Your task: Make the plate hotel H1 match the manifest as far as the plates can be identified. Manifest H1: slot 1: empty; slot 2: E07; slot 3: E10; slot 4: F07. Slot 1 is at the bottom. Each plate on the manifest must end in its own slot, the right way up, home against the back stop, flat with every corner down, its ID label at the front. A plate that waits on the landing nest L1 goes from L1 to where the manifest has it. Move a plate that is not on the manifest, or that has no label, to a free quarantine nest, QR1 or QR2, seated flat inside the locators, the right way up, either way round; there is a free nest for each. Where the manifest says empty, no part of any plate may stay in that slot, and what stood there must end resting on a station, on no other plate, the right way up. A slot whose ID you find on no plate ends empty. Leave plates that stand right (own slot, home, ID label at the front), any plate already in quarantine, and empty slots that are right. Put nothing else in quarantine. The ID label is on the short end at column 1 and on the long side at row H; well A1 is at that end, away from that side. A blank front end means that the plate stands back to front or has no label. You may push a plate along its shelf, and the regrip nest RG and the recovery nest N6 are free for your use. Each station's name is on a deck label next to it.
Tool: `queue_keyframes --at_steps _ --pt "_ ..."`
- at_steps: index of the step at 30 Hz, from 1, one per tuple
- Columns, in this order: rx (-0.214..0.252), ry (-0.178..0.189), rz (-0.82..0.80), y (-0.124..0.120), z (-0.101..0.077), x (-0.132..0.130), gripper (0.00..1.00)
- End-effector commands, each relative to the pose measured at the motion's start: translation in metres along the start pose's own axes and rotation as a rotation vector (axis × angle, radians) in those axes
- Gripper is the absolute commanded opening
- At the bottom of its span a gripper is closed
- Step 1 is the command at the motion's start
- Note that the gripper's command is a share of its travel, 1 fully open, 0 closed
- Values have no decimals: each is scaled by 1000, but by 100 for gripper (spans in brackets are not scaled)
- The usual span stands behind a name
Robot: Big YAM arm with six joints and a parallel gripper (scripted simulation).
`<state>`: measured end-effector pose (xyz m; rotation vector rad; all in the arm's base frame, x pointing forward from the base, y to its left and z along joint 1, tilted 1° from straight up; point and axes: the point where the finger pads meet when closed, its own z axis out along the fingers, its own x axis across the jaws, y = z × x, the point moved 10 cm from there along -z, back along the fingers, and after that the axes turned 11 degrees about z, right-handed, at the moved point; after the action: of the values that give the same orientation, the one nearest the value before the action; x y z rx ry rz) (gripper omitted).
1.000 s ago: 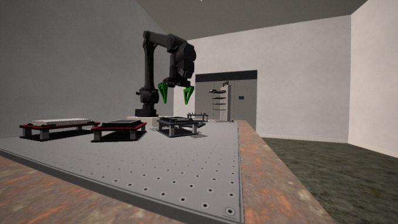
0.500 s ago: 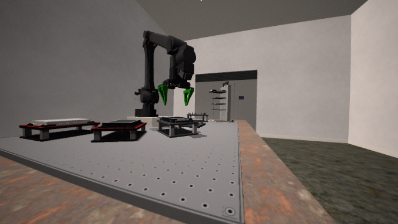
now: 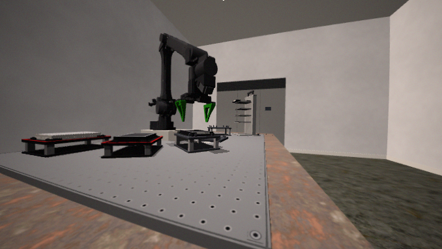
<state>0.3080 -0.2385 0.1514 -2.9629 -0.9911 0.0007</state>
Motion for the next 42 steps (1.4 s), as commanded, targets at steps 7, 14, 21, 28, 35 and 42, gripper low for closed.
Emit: queue_keyframes --at_steps 7,14,21,28,35,42 --pt "-5 2 -2 2 15 7 100" --pt "-5 2 -2 2 23 7 100" --pt "-4 2 -2 2 33 7 100" --pt "-4 2 -3 2 40 7 100" --pt "-4 2 -2 2 48 7 100" --pt "-34 10 -2 11 34 5 100"
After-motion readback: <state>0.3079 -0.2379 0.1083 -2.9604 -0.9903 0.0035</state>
